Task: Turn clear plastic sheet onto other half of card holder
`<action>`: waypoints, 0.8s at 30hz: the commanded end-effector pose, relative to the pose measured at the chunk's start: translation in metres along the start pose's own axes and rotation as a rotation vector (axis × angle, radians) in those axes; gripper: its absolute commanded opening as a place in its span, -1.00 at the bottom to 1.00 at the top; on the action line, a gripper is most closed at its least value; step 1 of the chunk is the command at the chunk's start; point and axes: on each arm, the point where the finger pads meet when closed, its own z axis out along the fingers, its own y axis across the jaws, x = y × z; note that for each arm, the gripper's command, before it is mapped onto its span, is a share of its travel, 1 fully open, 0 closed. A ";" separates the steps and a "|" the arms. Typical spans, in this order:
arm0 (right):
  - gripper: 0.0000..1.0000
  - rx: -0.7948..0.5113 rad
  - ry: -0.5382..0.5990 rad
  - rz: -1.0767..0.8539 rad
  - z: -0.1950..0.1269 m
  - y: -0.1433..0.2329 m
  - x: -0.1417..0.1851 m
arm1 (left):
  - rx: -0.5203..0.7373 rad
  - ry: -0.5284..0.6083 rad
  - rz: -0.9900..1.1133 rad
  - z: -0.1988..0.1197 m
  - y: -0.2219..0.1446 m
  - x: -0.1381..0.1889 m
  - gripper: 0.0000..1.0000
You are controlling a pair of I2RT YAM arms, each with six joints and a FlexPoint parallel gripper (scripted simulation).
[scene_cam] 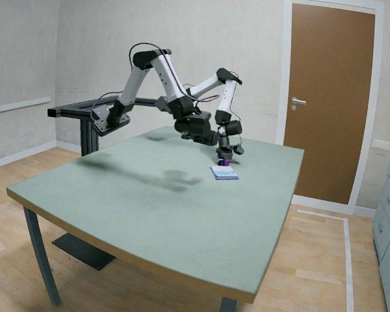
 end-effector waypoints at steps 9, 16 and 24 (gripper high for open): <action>1.00 0.000 0.000 -0.008 -0.002 -0.002 -0.003 | 0.073 -0.032 -0.004 -0.023 -0.019 -0.005 -0.65; 1.00 0.000 0.000 -0.008 -0.002 -0.002 -0.003 | 0.076 -0.034 -0.004 -0.023 -0.021 -0.006 -0.65; 1.00 0.000 0.000 -0.008 -0.002 -0.002 -0.003 | 0.038 -0.010 0.000 -0.004 -0.016 0.000 -0.65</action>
